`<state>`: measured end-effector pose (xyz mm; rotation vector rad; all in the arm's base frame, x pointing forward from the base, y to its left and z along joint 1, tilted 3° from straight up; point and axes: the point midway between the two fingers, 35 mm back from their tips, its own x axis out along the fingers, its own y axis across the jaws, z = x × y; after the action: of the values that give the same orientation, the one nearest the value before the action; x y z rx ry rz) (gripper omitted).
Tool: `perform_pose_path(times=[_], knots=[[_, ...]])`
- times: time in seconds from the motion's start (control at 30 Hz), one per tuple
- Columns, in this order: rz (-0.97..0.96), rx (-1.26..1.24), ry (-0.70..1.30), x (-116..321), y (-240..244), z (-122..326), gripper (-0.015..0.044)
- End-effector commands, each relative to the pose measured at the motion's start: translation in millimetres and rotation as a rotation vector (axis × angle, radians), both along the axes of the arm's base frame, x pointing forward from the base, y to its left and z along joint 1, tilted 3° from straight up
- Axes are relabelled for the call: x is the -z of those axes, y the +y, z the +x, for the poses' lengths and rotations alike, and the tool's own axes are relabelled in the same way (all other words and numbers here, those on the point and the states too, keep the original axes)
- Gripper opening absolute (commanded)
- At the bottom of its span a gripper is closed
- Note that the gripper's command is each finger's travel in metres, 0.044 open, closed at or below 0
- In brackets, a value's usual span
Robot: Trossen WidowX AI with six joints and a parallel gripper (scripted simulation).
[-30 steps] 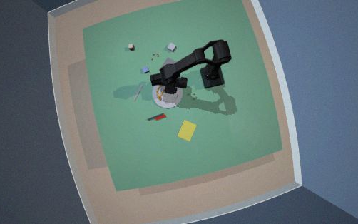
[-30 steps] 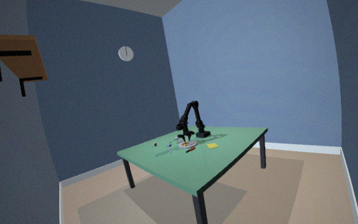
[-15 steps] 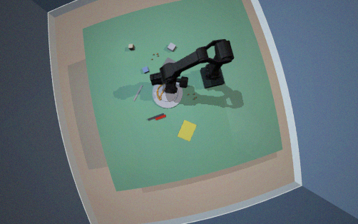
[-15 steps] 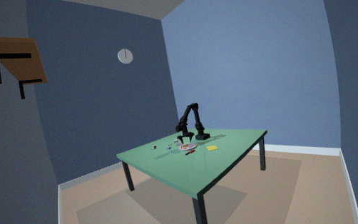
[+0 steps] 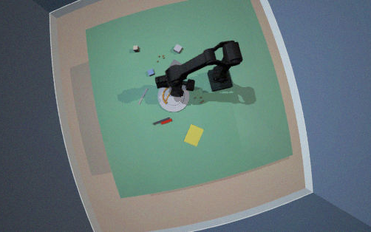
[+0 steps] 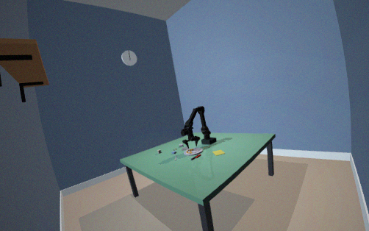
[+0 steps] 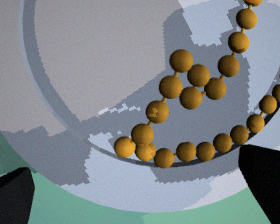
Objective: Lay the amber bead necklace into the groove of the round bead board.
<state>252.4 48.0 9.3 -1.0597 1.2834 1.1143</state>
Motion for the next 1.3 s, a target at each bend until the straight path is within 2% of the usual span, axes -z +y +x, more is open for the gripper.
perform_pose_path(times=[0.0, 0.17, 0.23, 0.43, 0.57, 1.27], knots=[[-0.001, 0.001, 0.001, -0.2, -0.2, -0.1, 0.044], [-0.001, 0.001, 0.001, -0.2, -0.2, -0.1, 0.044], [-0.002, 0.055, 0.002, -2.3, 1.3, 1.4, 0.0387], [-0.011, 0.536, 0.013, -21.0, 15.1, 13.6, 0.023], [-0.012, 0.59, 0.014, -23.2, 16.8, 14.9, 0.0125], [-0.007, 0.585, 0.004, -4.5, 17.8, 17.3, 0.012]])
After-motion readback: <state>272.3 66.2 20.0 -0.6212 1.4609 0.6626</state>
